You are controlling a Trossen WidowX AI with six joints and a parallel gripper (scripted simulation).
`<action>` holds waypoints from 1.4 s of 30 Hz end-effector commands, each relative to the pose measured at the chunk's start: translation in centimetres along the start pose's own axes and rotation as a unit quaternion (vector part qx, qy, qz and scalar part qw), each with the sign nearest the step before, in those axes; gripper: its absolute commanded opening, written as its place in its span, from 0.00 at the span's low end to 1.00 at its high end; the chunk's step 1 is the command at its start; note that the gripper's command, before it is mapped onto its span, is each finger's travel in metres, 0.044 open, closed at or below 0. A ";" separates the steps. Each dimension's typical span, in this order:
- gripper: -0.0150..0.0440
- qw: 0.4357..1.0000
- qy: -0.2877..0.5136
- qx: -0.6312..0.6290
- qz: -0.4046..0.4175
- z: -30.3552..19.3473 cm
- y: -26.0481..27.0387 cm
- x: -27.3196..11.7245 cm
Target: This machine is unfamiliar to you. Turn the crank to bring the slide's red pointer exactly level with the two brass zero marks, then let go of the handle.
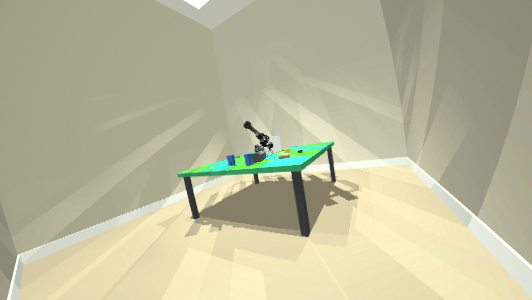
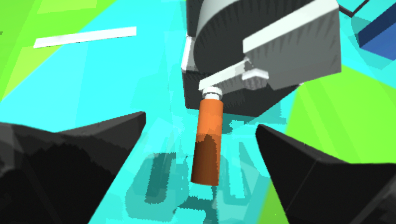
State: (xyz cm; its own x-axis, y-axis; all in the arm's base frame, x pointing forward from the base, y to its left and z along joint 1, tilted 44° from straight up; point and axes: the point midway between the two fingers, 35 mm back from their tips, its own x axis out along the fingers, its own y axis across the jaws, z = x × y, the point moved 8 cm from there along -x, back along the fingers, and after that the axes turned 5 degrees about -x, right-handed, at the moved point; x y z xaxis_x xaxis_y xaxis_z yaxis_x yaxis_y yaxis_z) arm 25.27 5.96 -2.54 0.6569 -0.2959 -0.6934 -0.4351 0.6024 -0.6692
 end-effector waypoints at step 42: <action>1.00 0.998 0.000 0.058 -0.028 15.7 -2.0 -6.4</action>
State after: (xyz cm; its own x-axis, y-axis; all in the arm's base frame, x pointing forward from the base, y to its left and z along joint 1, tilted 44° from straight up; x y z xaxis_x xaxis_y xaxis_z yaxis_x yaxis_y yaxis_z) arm 29.79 17.85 7.90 0.6760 -0.3165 -0.6654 -0.3595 0.6466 -0.6728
